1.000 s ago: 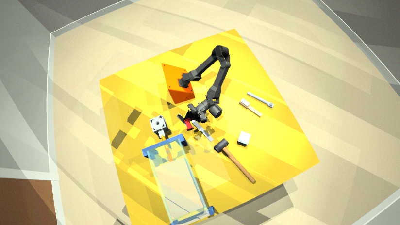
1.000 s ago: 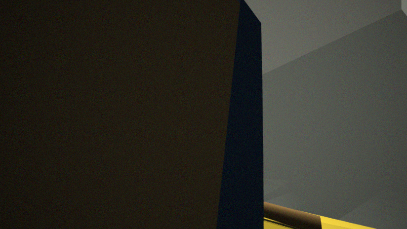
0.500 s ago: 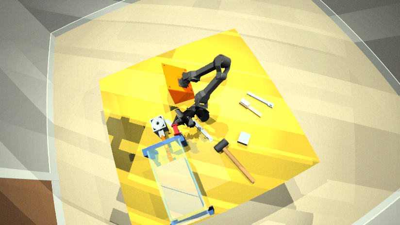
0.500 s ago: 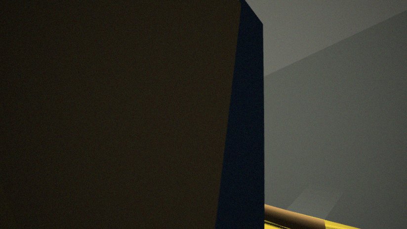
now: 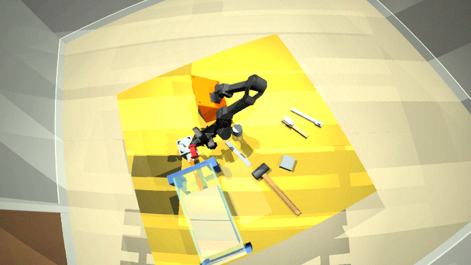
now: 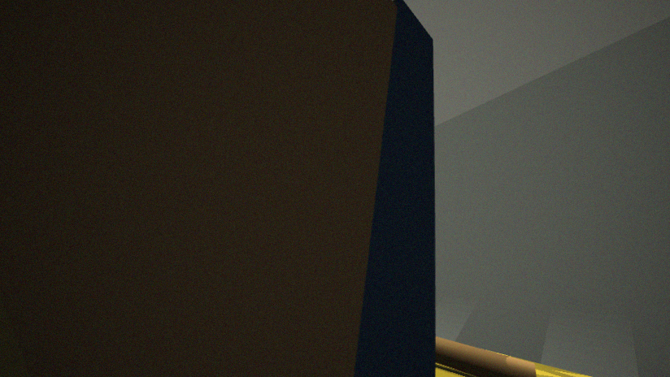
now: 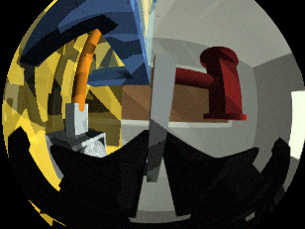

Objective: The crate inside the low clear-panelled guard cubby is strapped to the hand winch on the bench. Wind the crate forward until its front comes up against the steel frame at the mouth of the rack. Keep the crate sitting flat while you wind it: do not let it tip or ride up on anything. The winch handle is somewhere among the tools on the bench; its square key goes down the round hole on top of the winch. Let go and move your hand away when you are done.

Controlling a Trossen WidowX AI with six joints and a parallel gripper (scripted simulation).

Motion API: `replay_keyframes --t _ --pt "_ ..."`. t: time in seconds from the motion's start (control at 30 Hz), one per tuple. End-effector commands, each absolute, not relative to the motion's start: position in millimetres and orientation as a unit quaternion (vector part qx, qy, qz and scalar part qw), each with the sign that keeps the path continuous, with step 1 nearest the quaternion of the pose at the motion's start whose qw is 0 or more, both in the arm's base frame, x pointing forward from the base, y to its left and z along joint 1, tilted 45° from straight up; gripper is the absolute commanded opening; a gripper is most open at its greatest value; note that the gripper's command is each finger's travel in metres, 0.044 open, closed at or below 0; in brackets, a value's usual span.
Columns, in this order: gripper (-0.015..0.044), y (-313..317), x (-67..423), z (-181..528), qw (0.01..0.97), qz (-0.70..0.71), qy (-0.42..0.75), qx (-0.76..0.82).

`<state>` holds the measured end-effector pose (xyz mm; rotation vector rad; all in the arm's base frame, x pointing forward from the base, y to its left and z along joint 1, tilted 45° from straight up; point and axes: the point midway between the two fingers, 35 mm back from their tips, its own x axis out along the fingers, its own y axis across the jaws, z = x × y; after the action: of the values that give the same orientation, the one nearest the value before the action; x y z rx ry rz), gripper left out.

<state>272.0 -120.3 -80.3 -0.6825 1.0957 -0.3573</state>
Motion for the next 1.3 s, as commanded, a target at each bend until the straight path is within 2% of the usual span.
replay_keyframes --t 0.0,1.27 --pt "0.0000 -134 261 -88 0.780 -0.172 0.507 -0.323" --pt "0.0000 -117 257 -119 0.775 -0.178 0.498 -0.347"
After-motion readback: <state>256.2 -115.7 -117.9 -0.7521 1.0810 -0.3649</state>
